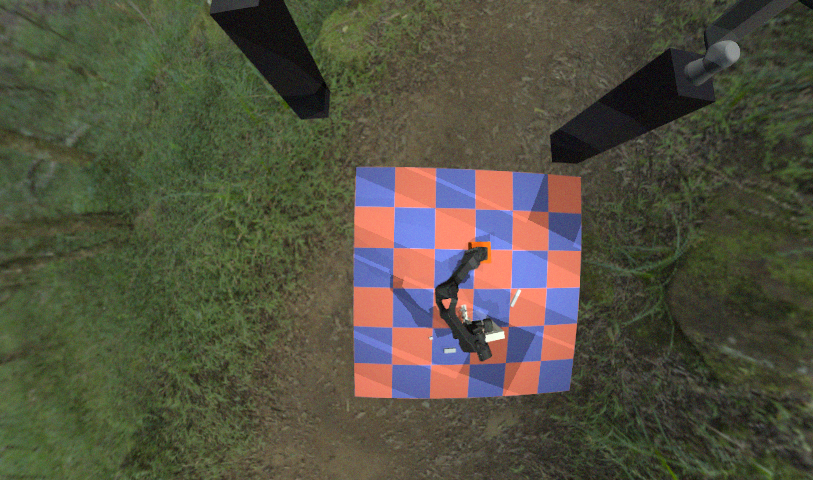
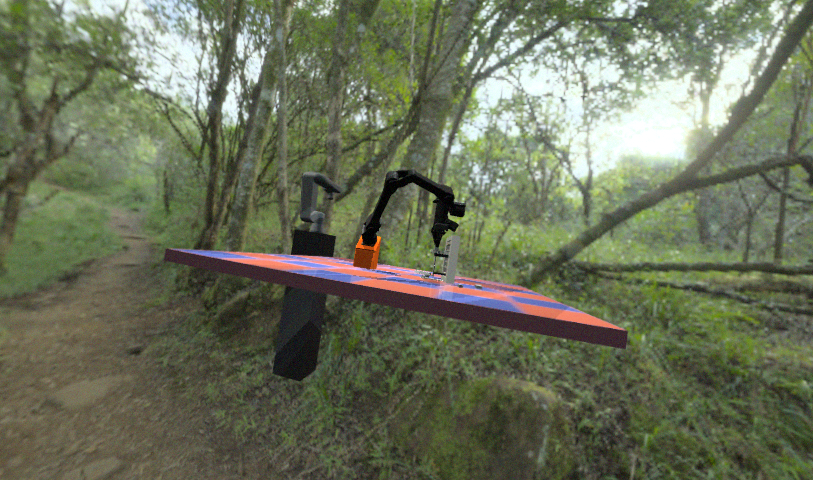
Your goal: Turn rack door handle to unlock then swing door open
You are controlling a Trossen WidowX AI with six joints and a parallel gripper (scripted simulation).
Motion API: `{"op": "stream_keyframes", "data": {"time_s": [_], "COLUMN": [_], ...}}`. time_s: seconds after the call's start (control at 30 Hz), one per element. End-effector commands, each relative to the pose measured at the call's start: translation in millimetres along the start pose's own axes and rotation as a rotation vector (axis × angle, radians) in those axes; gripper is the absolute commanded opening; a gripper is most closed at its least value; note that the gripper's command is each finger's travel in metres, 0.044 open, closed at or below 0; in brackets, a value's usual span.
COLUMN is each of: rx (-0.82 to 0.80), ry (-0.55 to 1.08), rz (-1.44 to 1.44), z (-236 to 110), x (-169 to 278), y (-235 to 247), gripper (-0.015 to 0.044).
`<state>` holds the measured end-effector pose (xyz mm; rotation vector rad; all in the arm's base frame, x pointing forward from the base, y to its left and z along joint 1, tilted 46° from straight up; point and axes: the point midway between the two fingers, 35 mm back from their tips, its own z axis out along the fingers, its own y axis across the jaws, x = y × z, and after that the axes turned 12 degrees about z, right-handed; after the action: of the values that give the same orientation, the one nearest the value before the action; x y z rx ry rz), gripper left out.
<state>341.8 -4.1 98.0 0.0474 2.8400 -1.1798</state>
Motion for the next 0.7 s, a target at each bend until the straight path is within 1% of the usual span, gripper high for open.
{"op": "stream_keyframes", "data": {"time_s": [0.0, 0.13, 0.67], "rx": [-0.001, -0.001, -0.001], "ry": [-0.002, -0.002, -0.002], "rz": [-0.002, 0.071, 0.859], "z": [0.0, 0.0, 0.0], "x": [-0.3, -0.3, -0.3], "y": [-0.1, -0.1, -0.1], "gripper": [0.0025, 0.0025, 0.0025]}}
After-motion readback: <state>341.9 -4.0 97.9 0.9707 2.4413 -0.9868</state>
